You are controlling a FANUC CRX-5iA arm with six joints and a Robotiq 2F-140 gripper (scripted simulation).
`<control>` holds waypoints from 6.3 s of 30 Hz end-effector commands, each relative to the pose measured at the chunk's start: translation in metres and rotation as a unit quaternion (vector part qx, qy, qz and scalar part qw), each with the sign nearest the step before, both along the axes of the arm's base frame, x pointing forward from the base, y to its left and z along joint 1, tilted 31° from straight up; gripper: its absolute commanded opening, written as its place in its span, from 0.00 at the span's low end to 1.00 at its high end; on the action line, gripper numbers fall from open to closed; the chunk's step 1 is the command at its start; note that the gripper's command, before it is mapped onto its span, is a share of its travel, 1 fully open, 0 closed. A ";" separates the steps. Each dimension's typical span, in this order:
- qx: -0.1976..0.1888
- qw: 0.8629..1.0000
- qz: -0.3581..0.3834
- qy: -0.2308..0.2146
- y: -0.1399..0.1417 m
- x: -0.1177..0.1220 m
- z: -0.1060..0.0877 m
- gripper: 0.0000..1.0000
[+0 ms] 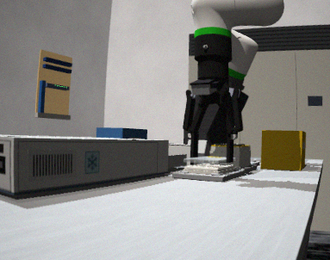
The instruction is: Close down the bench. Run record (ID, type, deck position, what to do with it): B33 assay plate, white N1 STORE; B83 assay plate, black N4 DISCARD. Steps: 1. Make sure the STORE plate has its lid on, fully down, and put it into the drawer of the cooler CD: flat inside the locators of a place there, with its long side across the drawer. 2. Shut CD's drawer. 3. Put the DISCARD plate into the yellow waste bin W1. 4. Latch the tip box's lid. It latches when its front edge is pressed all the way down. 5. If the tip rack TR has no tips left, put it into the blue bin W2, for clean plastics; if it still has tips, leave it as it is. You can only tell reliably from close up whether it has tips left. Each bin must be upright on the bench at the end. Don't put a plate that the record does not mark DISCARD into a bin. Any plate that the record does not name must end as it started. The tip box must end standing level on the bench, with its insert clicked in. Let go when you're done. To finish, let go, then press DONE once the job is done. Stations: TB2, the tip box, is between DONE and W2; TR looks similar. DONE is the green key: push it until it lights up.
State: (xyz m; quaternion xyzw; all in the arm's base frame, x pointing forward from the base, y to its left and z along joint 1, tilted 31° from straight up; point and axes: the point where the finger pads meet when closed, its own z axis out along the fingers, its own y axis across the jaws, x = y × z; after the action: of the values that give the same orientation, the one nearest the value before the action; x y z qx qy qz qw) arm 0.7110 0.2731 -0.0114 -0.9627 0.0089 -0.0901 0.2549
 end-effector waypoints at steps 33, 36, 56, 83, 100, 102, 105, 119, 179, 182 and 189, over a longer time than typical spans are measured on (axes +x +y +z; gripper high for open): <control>0.000 1.000 0.000 -0.001 0.002 0.002 -0.003 0.10; 0.000 1.000 0.000 -0.001 0.003 0.002 -0.004 0.10; 0.000 1.000 0.000 -0.001 0.003 0.002 -0.005 0.10; 0.000 1.000 0.000 -0.001 0.003 0.002 -0.005 0.10; 0.000 1.000 0.000 -0.001 0.005 0.003 -0.008 0.10; 0.000 1.000 0.000 -0.001 0.005 0.003 -0.009 0.10; 0.000 1.000 0.000 -0.001 0.006 0.003 -0.010 0.10; 0.000 1.000 0.000 -0.001 0.007 0.004 -0.011 0.70; 0.000 1.000 0.000 -0.001 -0.012 -0.003 0.022 0.70; 0.000 1.000 0.000 -0.001 -0.014 -0.004 0.025 0.70; 0.000 1.000 0.000 -0.001 -0.019 -0.006 0.033 0.70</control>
State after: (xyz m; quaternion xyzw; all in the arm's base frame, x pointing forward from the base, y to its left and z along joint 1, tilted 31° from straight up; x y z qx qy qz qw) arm 0.7049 0.2561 0.0183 -0.9627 0.0089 -0.0901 0.2549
